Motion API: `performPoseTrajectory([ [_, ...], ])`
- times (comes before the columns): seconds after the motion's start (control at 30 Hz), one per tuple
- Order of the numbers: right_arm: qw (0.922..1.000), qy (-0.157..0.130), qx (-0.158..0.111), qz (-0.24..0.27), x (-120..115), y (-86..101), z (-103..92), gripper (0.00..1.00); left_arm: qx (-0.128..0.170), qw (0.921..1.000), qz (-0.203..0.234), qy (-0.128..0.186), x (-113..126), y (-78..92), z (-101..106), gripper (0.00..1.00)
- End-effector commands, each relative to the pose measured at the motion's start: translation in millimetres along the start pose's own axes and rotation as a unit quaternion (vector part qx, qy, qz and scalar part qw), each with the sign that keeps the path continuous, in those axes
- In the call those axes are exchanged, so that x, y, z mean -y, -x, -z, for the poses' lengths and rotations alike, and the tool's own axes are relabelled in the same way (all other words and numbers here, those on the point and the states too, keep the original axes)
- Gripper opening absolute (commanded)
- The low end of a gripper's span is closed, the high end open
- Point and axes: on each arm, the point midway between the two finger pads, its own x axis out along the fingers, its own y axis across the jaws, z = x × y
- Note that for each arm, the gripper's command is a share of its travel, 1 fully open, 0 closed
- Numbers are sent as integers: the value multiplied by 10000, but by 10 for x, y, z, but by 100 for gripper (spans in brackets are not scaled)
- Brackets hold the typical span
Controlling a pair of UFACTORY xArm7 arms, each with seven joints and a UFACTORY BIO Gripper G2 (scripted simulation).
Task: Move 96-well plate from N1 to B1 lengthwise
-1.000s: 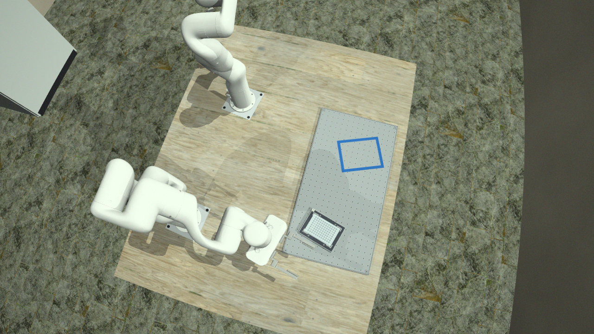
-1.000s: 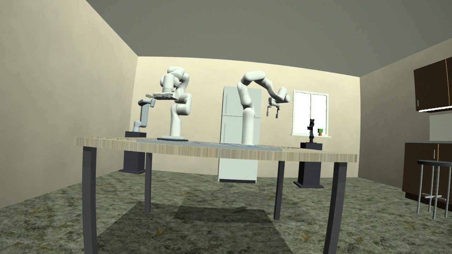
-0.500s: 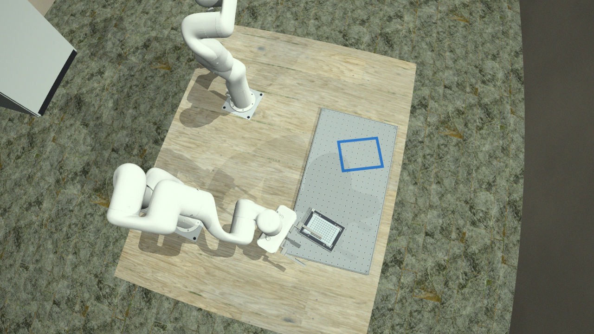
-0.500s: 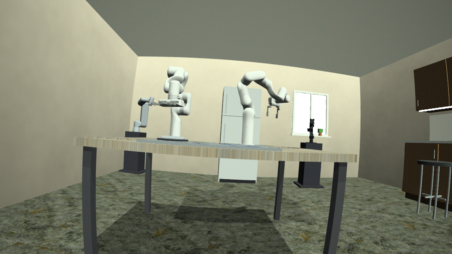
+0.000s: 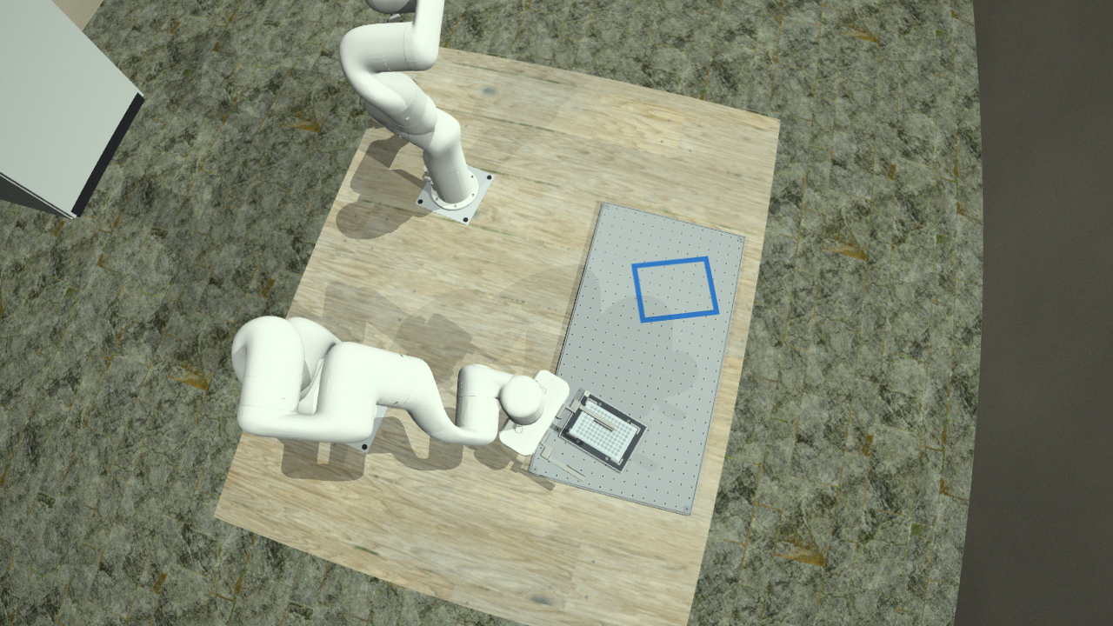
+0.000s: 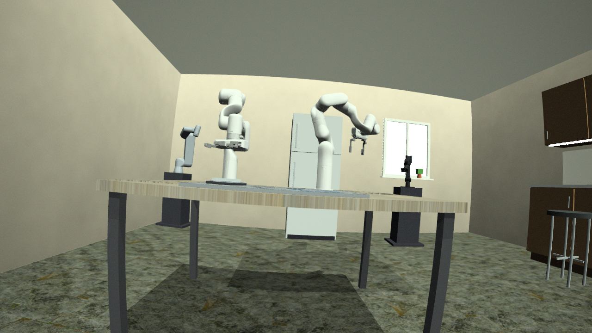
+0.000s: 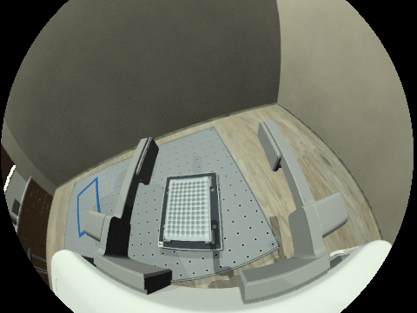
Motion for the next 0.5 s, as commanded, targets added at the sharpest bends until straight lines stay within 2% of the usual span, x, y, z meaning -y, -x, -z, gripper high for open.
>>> performPoseTrajectory([
  [0.0, 10000, 6, 35, 11, -135, -36, 114, 37, 7, 10000, -15, 0, -6, 11, -3, 100],
  [0.47, 10000, 5, 34, 11, -590, -65, 579, 37, 7, 10000, -15, 0, -6, 11, -3, 100],
])
